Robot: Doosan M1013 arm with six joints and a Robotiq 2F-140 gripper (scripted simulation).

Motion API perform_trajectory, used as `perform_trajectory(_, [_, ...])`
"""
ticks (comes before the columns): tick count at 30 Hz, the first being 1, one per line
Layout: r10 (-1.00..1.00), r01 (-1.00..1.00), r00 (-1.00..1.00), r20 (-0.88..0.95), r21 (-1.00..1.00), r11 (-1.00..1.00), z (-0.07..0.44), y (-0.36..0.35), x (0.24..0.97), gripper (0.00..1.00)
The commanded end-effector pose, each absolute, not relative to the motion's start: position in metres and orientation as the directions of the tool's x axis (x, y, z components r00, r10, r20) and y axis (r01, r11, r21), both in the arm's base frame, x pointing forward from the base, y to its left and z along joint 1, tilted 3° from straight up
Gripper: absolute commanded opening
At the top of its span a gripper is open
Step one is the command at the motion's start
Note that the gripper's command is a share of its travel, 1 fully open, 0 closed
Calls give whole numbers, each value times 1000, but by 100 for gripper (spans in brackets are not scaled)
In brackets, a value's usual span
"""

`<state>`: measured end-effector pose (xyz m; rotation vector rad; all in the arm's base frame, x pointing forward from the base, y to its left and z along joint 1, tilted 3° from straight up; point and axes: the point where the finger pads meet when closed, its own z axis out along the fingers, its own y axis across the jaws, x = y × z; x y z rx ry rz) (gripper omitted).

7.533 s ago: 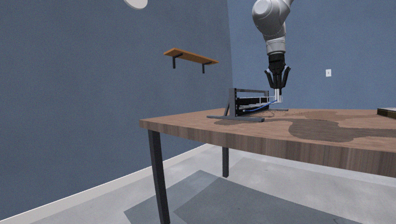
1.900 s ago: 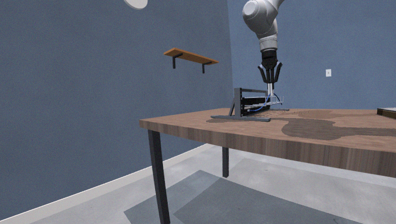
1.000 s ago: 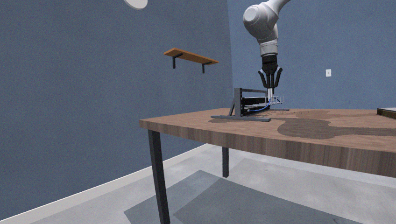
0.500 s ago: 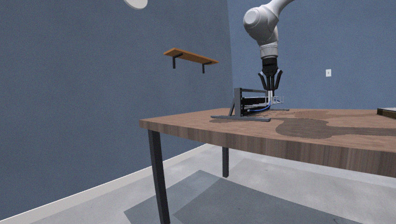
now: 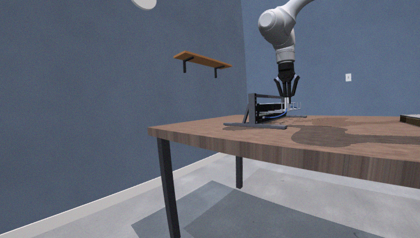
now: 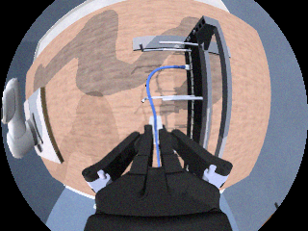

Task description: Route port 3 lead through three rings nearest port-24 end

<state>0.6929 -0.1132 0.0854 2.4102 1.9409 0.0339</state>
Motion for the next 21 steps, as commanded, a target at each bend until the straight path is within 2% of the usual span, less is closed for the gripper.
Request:
perform_trajectory(1, [977,976,214,-12,51,-213,85,-113,693,0])
perform_trajectory(21, [977,976,214,-12,51,-213,85,-113,696,0])
